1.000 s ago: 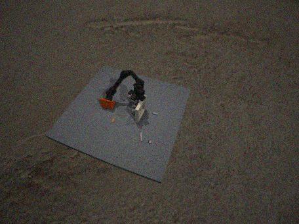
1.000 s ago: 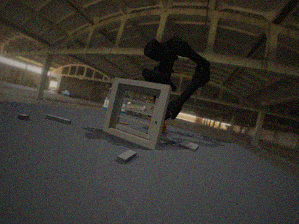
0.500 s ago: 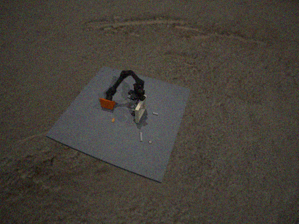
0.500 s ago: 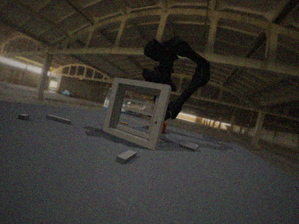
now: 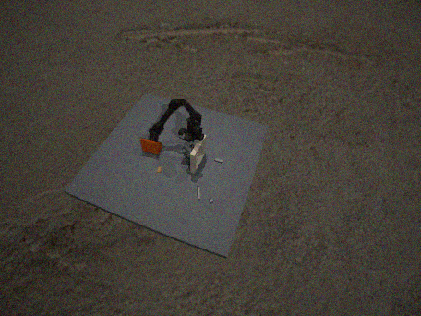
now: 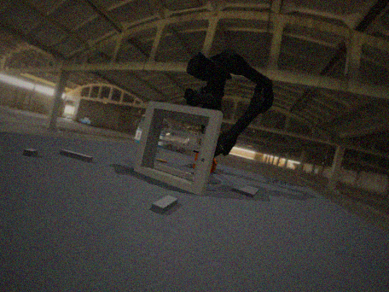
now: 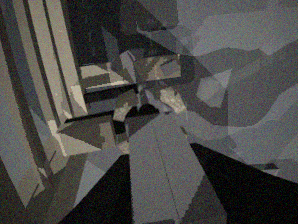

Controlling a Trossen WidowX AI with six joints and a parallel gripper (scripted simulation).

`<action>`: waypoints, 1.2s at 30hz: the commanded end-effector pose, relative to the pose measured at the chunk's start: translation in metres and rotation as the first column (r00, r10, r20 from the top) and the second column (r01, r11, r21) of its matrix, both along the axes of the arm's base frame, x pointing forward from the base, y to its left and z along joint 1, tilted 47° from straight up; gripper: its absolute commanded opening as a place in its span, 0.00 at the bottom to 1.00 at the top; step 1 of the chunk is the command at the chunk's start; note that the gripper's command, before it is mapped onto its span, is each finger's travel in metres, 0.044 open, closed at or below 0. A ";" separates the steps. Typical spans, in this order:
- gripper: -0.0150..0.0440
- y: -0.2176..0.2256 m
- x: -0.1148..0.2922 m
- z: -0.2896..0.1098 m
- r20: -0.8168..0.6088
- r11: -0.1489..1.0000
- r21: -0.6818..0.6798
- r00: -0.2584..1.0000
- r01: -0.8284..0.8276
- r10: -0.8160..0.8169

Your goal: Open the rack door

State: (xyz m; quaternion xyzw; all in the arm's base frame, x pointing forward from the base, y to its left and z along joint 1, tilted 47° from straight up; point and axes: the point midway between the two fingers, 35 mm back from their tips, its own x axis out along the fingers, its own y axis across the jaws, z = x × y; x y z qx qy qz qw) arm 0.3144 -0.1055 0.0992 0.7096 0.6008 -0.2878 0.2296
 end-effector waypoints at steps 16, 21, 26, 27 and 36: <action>0.29 -0.005 -0.024 -0.009 0.237 0.972 -0.068 0.943 -0.225 0.235; 0.29 -0.007 -0.033 -0.013 0.289 0.957 -0.092 0.912 -0.275 0.290; 0.29 -0.010 -0.041 -0.017 0.337 0.940 -0.117 0.878 -0.320 0.341; 0.29 -0.010 -0.043 -0.018 0.346 0.936 -0.123 0.870 -0.329 0.352; 0.29 -0.016 -0.058 -0.027 0.422 0.899 -0.173 0.795 -0.401 0.436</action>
